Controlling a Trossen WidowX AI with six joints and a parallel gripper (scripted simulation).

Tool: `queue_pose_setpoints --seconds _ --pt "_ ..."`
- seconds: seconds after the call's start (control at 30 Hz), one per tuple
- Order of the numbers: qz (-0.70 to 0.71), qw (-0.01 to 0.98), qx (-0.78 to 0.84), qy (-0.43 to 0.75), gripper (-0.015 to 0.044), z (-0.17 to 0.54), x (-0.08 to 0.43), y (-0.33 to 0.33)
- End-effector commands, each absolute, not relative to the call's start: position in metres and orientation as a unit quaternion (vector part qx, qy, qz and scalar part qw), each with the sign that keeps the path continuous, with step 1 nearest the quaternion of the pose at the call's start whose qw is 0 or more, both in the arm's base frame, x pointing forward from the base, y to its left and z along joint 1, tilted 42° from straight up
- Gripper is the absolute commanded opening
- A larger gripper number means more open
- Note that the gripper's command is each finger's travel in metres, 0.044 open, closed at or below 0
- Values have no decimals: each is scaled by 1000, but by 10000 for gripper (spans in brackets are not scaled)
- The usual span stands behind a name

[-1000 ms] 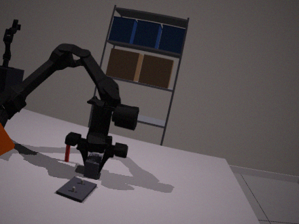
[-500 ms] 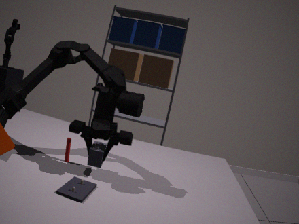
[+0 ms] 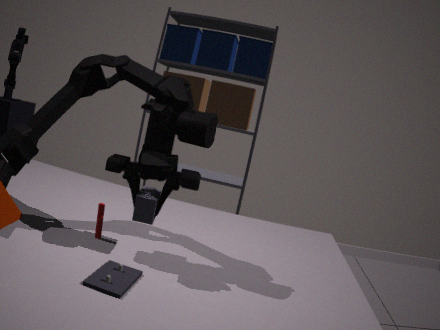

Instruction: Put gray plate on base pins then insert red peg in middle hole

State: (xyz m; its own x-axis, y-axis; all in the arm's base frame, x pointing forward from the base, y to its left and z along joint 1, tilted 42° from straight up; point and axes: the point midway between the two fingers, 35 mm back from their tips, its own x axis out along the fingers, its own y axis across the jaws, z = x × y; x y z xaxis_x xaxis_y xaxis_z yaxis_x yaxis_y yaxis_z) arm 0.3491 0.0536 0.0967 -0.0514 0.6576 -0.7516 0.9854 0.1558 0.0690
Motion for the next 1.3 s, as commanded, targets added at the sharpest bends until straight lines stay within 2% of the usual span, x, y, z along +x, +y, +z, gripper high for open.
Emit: queue_pose_setpoints --seconds 0.0,0.43,1.27 --pt "-245 337 600 683 0 107 348 46" --pt "-244 336 600 683 0 134 344 26" --pt "-273 313 613 672 0 62 356 -5"
